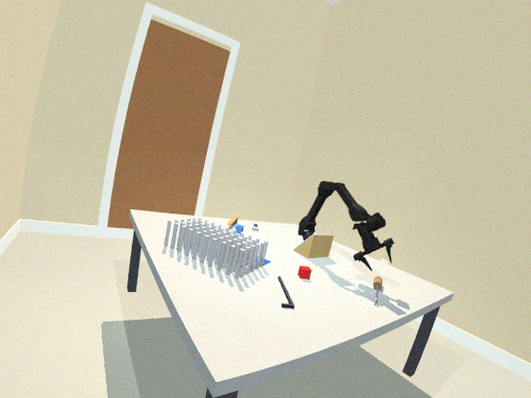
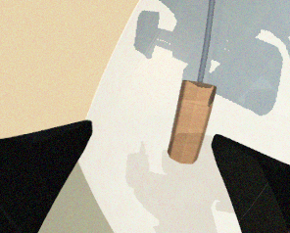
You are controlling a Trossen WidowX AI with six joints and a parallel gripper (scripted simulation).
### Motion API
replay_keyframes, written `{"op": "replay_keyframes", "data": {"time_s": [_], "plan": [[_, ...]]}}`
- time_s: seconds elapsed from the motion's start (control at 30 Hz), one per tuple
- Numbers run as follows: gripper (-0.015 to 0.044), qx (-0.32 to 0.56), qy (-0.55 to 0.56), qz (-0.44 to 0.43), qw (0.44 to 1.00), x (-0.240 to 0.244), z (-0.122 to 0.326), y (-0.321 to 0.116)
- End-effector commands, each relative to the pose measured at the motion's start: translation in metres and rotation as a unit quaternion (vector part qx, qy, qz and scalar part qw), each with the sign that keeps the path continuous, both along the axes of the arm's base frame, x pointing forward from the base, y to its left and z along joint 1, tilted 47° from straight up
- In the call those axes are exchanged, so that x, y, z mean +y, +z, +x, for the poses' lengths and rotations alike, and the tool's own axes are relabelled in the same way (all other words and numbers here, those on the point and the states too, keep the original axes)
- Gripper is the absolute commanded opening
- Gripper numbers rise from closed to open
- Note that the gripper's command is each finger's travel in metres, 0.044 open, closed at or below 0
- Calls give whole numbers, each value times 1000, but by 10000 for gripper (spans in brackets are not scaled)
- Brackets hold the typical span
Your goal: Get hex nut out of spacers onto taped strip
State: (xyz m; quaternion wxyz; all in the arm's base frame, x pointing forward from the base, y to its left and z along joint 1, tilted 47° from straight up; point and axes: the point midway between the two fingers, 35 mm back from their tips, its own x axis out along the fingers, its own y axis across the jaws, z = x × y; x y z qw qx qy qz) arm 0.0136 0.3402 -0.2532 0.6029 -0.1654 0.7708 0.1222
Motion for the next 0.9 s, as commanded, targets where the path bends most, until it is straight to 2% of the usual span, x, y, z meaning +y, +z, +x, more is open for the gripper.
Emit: {"op": "replay_keyframes", "data": {"time_s": [0.0, 0.2, 0.4, 0.6, 0.87], "plan": [[440, -60, 24, -44, 997, 1, -9, -7], [440, -205, 80, -114, 969, 5, -22, -8], [440, -210, 82, -116, 967, 5, -22, -7], [282, -210, 82, -116, 967, 5, -22, -7], [280, -210, 82, -116, 967, 5, -22, -8]]}}
